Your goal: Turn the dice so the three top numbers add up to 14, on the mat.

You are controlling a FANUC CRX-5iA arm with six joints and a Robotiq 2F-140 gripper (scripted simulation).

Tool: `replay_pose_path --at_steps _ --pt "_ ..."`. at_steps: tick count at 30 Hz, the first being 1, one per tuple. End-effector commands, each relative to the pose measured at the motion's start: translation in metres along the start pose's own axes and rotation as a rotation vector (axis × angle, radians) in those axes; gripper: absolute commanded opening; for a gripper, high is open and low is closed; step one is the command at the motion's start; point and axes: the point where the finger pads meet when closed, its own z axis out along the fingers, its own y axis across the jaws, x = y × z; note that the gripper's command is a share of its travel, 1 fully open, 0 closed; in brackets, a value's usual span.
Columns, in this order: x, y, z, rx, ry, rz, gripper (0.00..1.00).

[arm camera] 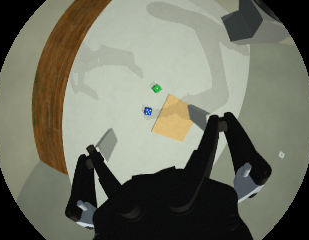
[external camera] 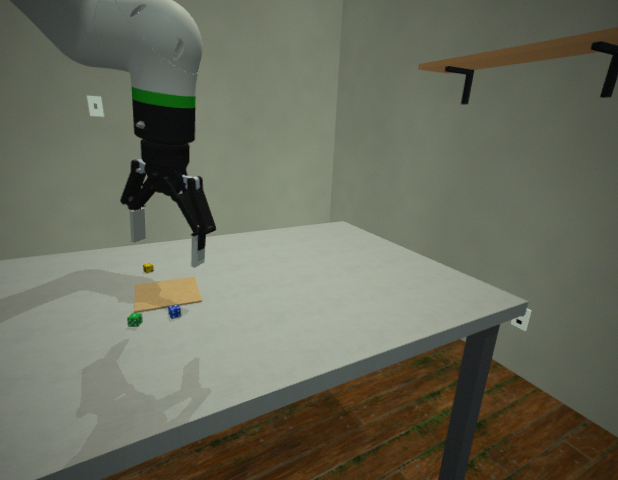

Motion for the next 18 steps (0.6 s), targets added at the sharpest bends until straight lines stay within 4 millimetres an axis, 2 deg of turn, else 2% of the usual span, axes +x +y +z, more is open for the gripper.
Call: replay_pose_path --at_steps 1,18 --pt "-0.0086 0.0064 0.0038 0.115 0.043 -0.097 1.0" --pt "-0.014 0.0094 0.0041 0.156 0.054 -0.142 1.0"
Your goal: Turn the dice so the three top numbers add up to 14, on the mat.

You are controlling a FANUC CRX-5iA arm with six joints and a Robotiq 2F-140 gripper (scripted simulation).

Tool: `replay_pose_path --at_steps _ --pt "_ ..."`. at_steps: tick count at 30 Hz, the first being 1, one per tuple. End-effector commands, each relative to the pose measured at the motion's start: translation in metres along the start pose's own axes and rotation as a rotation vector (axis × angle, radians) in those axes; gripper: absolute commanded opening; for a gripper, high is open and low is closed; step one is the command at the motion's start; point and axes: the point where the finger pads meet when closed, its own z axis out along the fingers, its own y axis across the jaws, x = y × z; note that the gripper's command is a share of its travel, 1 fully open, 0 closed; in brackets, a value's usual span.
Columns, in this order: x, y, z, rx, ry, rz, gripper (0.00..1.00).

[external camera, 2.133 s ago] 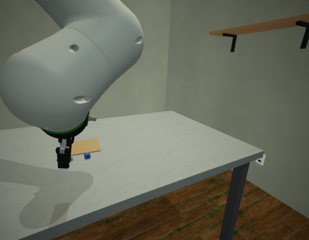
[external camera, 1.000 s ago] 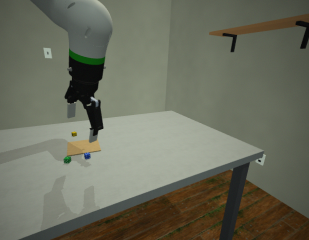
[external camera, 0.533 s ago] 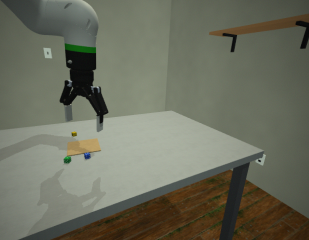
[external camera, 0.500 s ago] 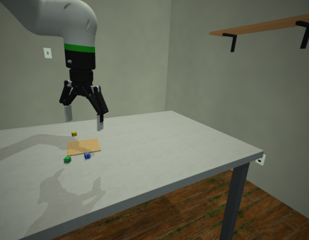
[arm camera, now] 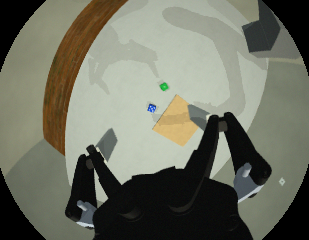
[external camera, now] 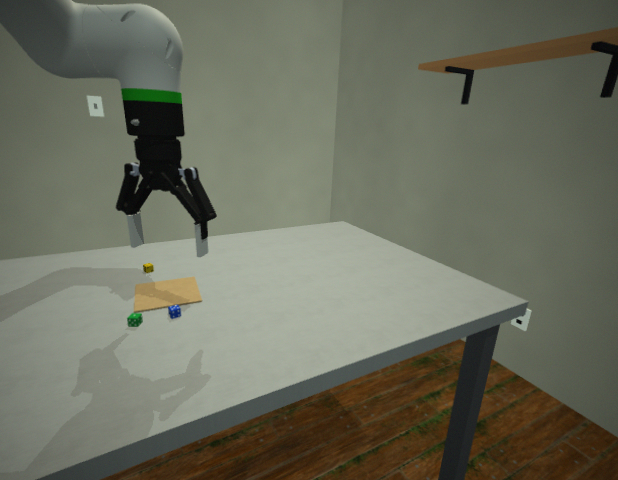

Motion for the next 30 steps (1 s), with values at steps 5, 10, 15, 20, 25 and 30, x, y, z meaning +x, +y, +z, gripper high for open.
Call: replay_pose_path --at_steps 5,10,15,20,25,30 --pt "0.0 0.0 0.001 -0.001 0.003 0.0 1.0" --pt "0.0 0.0 0.01 -0.002 0.009 0.0 1.0" --pt "0.001 0.0 0.041 -0.002 0.009 0.0 1.0" --pt "0.002 0.0 0.077 -0.002 0.009 0.0 1.0" --pt "0.002 0.0 0.095 -0.002 0.009 0.0 1.0" --pt "0.002 0.0 0.097 -0.002 0.009 0.0 1.0"
